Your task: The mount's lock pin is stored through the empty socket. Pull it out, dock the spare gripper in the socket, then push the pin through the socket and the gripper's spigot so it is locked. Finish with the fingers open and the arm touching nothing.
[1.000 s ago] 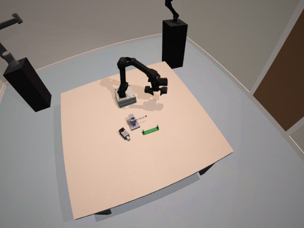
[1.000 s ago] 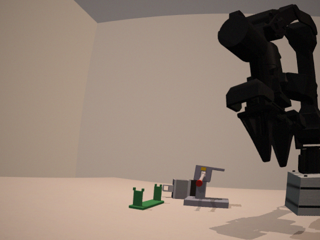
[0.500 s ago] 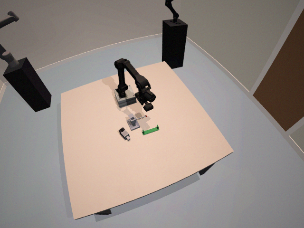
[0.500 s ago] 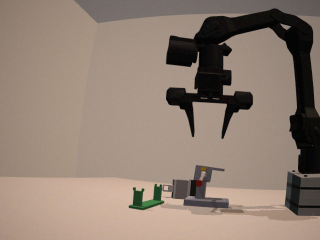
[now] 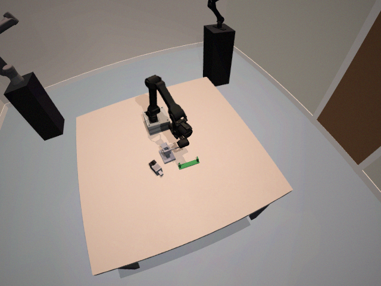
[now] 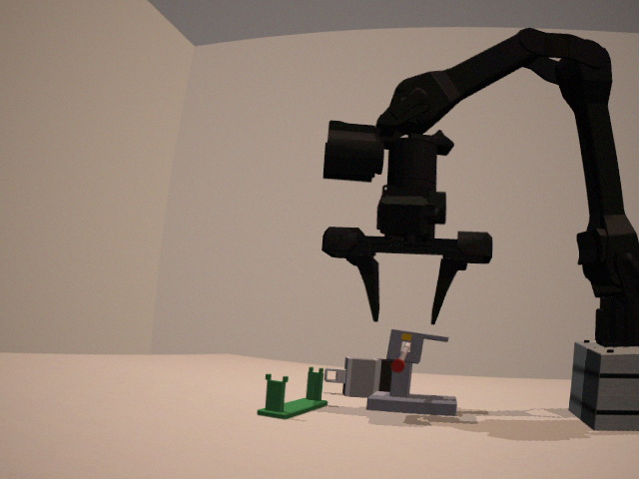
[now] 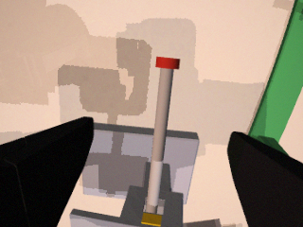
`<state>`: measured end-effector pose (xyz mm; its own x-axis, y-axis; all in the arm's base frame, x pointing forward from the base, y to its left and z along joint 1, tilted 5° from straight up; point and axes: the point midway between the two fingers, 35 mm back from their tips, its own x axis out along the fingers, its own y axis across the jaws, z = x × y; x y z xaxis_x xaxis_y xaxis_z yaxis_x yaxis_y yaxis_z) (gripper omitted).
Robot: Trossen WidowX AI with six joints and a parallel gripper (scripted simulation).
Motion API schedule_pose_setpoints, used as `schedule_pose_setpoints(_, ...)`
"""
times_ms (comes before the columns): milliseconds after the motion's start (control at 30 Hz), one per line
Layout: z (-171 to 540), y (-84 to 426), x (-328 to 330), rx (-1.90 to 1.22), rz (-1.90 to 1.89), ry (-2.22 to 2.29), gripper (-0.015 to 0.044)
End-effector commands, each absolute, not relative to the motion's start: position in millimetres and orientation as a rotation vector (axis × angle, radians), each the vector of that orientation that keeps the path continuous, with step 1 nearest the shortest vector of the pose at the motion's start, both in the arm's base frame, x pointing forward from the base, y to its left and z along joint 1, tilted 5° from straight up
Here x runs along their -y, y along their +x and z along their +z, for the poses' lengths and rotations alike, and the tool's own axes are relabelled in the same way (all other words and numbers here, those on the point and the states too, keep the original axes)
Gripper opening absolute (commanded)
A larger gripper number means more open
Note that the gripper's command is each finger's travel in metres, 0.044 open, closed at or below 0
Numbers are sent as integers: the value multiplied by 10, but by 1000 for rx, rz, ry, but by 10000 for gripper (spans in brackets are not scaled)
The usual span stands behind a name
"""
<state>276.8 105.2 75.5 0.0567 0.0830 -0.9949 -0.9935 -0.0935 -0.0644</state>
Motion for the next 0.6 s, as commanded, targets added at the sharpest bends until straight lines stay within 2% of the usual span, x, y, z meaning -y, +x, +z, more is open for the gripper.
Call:
schedule_pose_setpoints(0, 636, 2790, -1051, -1053, 1271, -1254, 300)
schedule_pose_setpoints(567, 376, 2814, -1087, -1053, 1271, -1254, 300)
